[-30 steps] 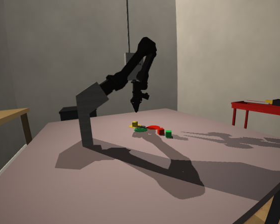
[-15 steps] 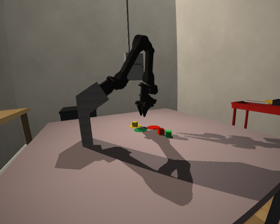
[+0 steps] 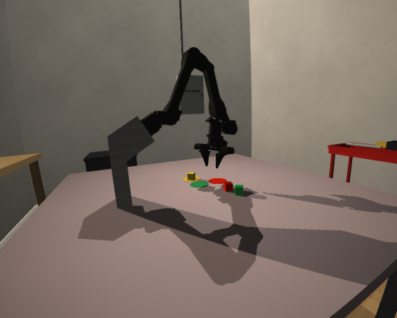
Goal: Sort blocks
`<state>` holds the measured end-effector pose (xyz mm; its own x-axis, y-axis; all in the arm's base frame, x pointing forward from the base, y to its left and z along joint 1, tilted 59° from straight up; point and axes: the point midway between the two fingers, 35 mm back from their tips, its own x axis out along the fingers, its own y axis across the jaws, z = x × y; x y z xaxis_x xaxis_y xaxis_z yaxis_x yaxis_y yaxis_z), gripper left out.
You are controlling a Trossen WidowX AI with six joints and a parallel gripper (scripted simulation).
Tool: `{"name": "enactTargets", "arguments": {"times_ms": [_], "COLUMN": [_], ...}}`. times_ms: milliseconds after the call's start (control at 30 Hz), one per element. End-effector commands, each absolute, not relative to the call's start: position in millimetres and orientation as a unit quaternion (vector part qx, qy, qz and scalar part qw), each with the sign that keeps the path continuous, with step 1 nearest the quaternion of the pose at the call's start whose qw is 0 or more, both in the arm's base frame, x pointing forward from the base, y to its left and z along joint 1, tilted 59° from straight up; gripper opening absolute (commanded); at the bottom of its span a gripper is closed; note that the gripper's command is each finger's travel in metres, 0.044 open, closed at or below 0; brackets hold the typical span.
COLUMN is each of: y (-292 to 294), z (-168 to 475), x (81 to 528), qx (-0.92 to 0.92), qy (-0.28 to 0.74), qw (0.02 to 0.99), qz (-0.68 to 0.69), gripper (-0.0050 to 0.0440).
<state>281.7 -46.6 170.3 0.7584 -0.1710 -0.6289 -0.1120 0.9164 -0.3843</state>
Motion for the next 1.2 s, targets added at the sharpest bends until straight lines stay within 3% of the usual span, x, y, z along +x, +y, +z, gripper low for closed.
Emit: {"name": "enactTargets", "arguments": {"times_ms": [0,533,900,1167], "y": [-58,-120,-131,-140], "z": [184,215,221,193], "x": [279,252,244,281], "qx": [-0.25,-0.53,-0.601,-0.593], "qy": [0.327,0.271,0.257,0.264], "qw": [0.911,0.8,0.752,0.755], "qz": [0.012,0.076,0.088,0.094], "gripper": [0.0265,0.0265,0.0265,0.0265]}}
